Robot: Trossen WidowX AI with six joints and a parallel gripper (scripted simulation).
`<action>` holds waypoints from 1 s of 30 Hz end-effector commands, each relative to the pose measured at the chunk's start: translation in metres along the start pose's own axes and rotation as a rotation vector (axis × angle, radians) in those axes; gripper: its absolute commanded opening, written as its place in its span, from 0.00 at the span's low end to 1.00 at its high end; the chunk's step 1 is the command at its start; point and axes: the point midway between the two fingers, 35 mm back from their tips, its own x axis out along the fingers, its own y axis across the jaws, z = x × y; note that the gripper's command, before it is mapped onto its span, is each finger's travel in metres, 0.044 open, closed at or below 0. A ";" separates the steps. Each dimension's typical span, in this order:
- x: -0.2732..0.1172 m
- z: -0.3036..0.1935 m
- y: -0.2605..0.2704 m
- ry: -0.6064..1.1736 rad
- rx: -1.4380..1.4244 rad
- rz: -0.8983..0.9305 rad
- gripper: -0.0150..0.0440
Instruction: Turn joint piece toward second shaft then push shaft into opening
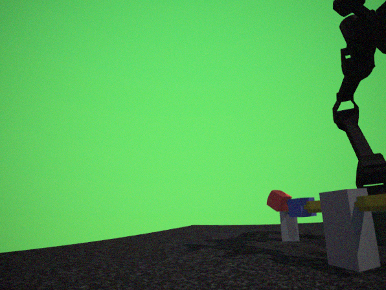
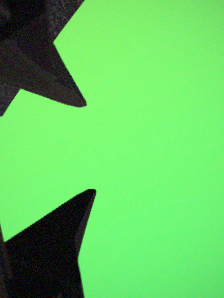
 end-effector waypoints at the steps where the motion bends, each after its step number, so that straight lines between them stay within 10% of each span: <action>1: 0.007 -0.020 0.004 0.062 0.041 0.039 1.00; 30: 0.017 -0.167 0.043 0.568 0.504 0.254 1.00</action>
